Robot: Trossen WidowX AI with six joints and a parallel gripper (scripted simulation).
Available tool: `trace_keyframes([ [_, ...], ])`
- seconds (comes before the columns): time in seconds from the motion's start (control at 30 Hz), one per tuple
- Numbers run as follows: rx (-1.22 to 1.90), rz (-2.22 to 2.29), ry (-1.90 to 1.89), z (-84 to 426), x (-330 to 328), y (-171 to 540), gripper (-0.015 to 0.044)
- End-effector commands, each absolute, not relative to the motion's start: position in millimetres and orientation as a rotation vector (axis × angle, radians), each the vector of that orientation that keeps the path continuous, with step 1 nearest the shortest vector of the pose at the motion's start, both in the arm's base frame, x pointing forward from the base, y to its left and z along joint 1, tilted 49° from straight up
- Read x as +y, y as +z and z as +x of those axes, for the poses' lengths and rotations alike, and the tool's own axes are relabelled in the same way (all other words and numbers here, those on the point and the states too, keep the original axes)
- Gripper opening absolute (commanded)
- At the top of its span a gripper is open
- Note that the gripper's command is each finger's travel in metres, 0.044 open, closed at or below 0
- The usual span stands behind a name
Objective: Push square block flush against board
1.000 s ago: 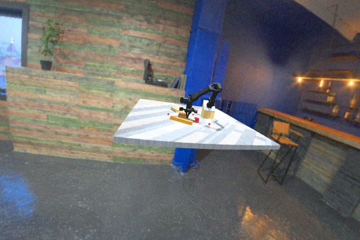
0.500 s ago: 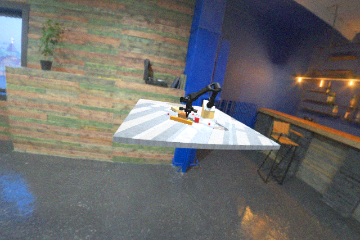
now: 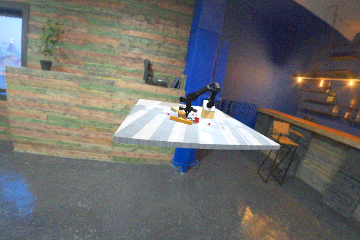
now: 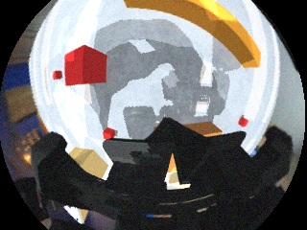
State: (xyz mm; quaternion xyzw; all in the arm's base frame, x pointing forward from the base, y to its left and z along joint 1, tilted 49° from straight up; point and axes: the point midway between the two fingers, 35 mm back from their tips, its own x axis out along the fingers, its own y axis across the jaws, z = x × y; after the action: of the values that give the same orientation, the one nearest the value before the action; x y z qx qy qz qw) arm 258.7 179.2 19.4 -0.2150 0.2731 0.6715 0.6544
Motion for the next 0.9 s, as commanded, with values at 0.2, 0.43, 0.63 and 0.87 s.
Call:
trace_keyframes([
  [0.2, 0.644, -0.488, 1.525, 256.2, 170.7, 5.0, 0.0],
  [0.43, 0.644, -0.488, 1.525, 256.8, 166.4, -0.1, 0.0],
  [0.63, 0.645, -0.489, 1.525, 257.4, 162.7, -4.3, 0.0],
  [0.87, 0.645, -0.489, 1.525, 258.1, 158.4, -9.3, 0.0],
])
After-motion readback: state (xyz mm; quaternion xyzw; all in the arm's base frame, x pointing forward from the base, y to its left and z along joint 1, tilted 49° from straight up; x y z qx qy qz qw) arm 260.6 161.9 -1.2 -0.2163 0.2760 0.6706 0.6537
